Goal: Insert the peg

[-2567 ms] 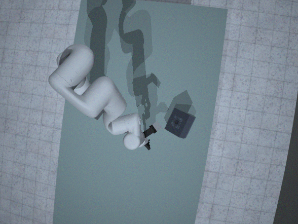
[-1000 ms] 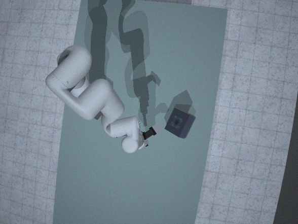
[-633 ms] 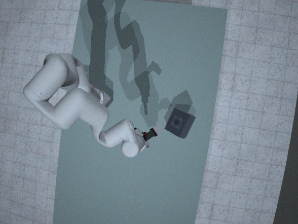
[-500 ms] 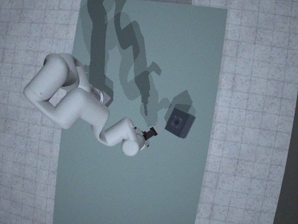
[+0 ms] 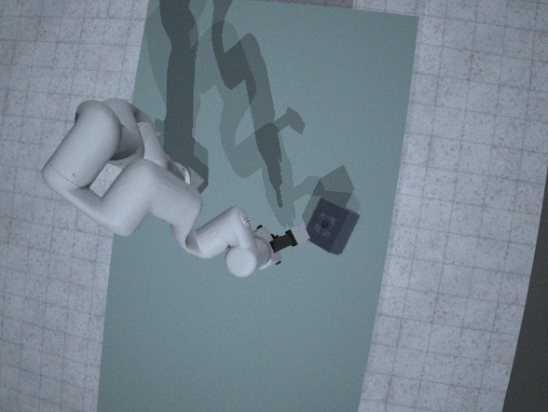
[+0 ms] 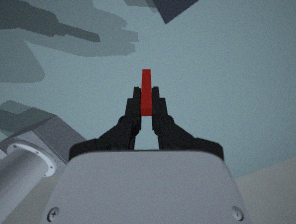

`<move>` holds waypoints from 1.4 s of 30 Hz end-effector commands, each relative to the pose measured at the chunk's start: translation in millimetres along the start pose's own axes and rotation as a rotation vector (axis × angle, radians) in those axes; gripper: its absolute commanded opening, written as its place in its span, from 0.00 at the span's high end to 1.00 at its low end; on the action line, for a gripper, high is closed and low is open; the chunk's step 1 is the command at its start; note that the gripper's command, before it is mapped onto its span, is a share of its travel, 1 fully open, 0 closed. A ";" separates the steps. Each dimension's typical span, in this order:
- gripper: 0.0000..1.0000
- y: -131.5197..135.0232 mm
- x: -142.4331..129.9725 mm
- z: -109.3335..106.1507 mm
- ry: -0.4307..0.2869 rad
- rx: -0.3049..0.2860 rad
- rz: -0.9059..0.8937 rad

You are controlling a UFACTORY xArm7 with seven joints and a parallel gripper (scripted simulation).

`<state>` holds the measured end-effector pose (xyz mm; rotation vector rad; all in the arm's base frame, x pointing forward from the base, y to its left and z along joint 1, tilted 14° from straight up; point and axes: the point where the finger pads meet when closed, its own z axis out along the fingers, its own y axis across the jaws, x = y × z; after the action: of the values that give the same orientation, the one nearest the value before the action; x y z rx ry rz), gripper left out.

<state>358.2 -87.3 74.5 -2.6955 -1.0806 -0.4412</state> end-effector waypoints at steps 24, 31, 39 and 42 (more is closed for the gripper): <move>1.00 -10.5 46.7 -3.5 0.101 -0.093 0.214; 1.00 -13.8 56.2 -5.5 0.126 -0.113 0.269; 1.00 -18.3 67.5 -8.9 0.160 -0.140 0.344; 1.00 -18.9 68.8 -9.4 0.164 -0.143 0.353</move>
<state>388.8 -33.4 106.4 -2.8244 -0.5515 -0.6706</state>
